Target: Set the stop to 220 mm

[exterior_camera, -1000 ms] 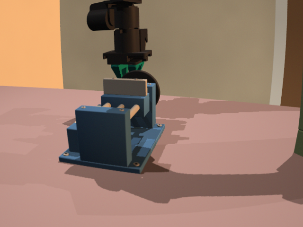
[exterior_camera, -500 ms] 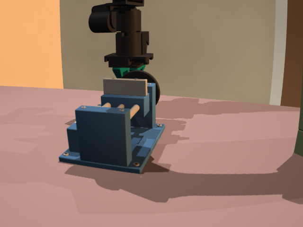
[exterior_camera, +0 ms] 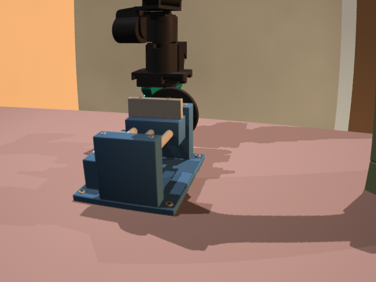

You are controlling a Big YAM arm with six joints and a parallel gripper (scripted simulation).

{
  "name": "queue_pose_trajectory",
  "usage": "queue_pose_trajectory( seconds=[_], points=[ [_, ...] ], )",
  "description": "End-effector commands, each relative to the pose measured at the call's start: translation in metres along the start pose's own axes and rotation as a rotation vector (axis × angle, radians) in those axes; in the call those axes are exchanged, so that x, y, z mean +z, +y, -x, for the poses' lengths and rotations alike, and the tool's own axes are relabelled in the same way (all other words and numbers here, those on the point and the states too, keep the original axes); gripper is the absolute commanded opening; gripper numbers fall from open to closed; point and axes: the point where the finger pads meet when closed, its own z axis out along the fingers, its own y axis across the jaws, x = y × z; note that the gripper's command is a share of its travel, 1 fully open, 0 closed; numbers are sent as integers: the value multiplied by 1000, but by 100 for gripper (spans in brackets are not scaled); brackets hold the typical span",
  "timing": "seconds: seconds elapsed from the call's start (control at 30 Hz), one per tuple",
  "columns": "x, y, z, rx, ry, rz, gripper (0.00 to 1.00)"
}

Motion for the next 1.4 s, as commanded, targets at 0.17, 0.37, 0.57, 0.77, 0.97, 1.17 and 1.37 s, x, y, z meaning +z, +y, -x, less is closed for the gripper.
queue_pose_trajectory(
  seconds=[0.17,0.37,0.57,0.77,0.97,1.17,1.37],
  points=[
    [18,-8,7,1,-5,-4,6],
    [20,-11,7,1,-4,-7,6],
    [27,-18,7,1,-5,-7,6],
    [28,-18,8,1,-6,-4,6],
    [29,-23,7,1,-5,-8,6],
    [30,-31,7,1,-5,-8,6],
    [30,-35,6,1,-5,-11,6]
  ],
)
